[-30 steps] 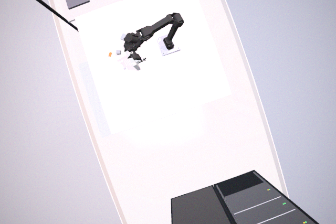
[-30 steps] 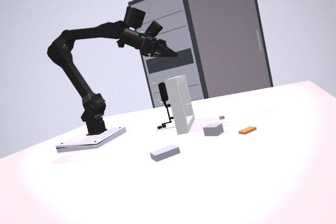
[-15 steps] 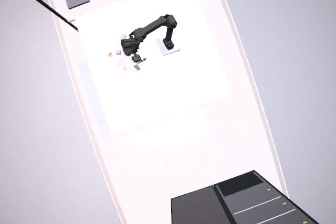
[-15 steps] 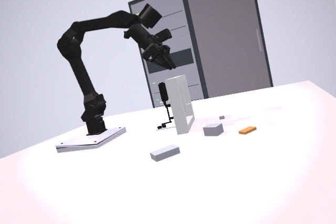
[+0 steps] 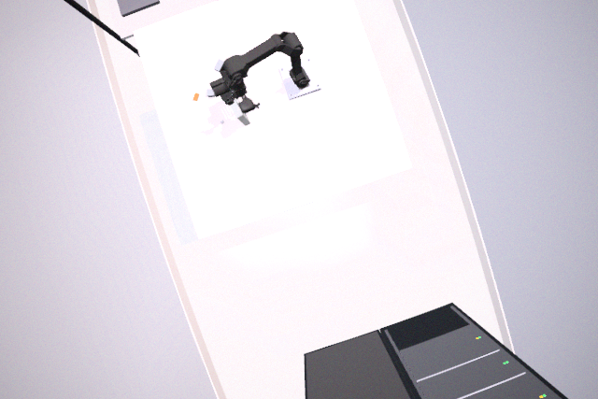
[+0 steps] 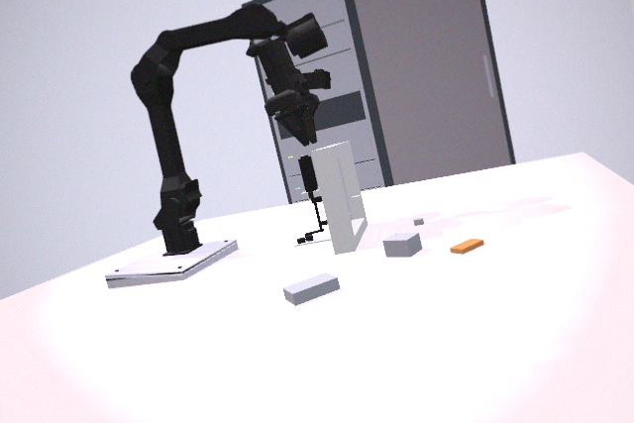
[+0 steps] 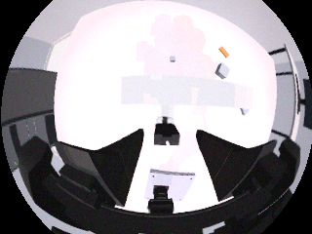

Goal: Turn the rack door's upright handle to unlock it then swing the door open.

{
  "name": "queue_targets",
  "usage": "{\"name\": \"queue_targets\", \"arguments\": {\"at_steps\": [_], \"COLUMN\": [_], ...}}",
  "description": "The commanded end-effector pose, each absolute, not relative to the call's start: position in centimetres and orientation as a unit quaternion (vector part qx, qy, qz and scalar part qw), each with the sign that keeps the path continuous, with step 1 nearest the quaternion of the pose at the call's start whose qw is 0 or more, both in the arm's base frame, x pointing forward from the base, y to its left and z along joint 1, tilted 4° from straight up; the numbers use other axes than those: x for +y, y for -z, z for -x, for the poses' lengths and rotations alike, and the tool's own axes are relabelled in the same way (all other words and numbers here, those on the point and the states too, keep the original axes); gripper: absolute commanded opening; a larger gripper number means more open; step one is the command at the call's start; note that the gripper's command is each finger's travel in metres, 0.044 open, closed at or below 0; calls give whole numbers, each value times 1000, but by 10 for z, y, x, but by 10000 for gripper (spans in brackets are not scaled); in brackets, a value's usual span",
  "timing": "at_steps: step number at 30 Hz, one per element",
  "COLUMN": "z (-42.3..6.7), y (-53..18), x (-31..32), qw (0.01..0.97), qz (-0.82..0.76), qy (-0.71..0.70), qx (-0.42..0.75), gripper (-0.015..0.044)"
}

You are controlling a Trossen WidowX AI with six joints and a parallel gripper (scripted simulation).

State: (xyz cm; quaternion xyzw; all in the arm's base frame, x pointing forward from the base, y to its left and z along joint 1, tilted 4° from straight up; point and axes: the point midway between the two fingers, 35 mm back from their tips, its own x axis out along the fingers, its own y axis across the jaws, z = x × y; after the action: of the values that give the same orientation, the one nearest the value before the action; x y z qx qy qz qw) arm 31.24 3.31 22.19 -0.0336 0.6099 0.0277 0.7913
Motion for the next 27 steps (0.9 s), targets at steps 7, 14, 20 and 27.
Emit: {"name": "queue_targets", "arguments": {"at_steps": [7,14,20,27], "z": [-298,-300,-302,-303], "y": [-222,-214,-204,-193], "x": [35,34,34,34], "qw": [737,737,737,737], "qz": [45,45,45,45], "qy": [-22,-22,-22,-22], "qx": [674,674,674,674], "gripper": [296,296,296,296]}}
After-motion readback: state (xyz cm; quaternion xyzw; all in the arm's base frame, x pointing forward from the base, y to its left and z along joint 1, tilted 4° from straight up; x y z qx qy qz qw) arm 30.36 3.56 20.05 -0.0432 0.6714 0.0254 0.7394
